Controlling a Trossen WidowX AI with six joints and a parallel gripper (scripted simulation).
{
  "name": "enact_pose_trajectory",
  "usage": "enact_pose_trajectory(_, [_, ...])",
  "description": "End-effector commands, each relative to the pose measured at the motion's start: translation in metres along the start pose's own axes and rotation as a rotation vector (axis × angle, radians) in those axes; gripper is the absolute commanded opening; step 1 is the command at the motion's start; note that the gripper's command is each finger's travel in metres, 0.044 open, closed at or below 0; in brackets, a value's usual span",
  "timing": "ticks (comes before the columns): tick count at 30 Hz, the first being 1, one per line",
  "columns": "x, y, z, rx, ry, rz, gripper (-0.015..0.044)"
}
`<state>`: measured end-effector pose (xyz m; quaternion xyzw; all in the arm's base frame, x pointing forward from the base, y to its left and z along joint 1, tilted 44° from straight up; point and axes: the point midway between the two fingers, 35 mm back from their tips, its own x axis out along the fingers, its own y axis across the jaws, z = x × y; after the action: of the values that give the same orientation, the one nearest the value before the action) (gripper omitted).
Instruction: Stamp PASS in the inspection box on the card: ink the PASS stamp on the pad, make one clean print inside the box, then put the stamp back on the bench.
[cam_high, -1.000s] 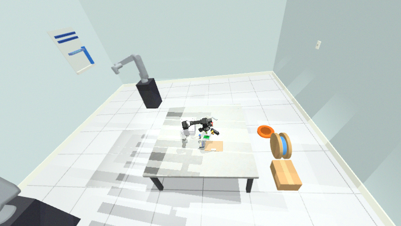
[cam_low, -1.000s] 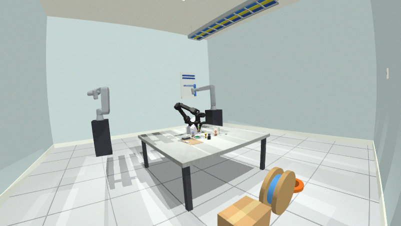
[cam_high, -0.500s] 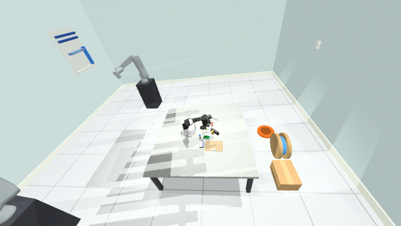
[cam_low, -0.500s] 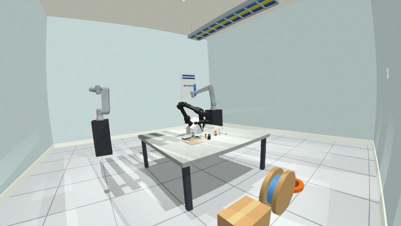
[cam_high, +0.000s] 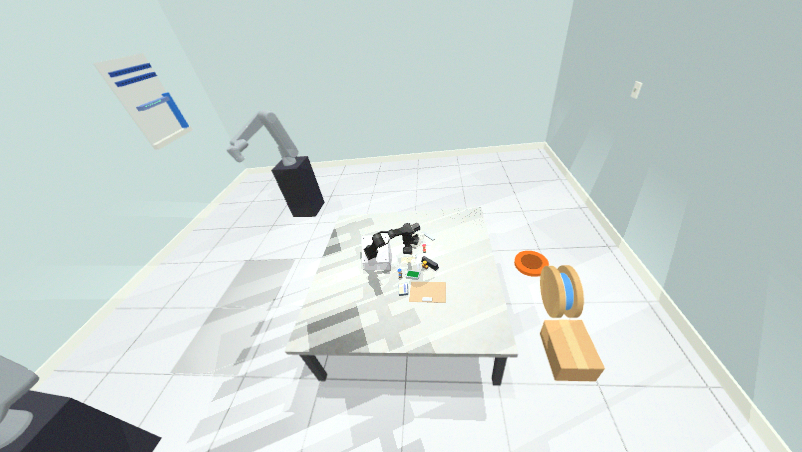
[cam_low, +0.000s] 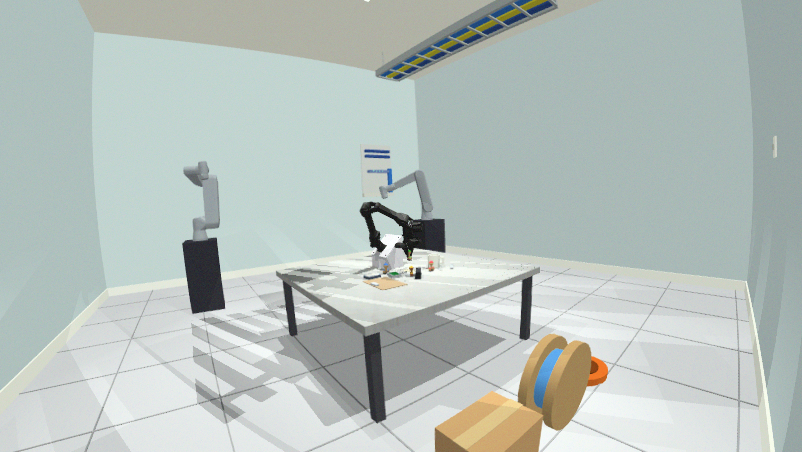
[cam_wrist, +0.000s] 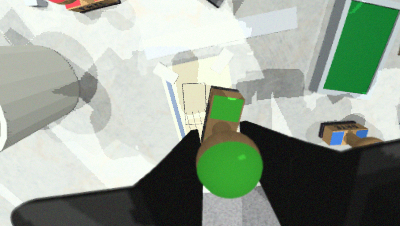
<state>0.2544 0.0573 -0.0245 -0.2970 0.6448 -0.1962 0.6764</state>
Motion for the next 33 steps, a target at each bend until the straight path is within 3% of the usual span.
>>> enact_pose_trajectory(1, [0.003,0.013,-0.009,-0.134,0.013,-0.001,0.0])
enact_pose_trajectory(33, [0.021,0.021,-0.012,-0.217,0.016,0.0,0.0])
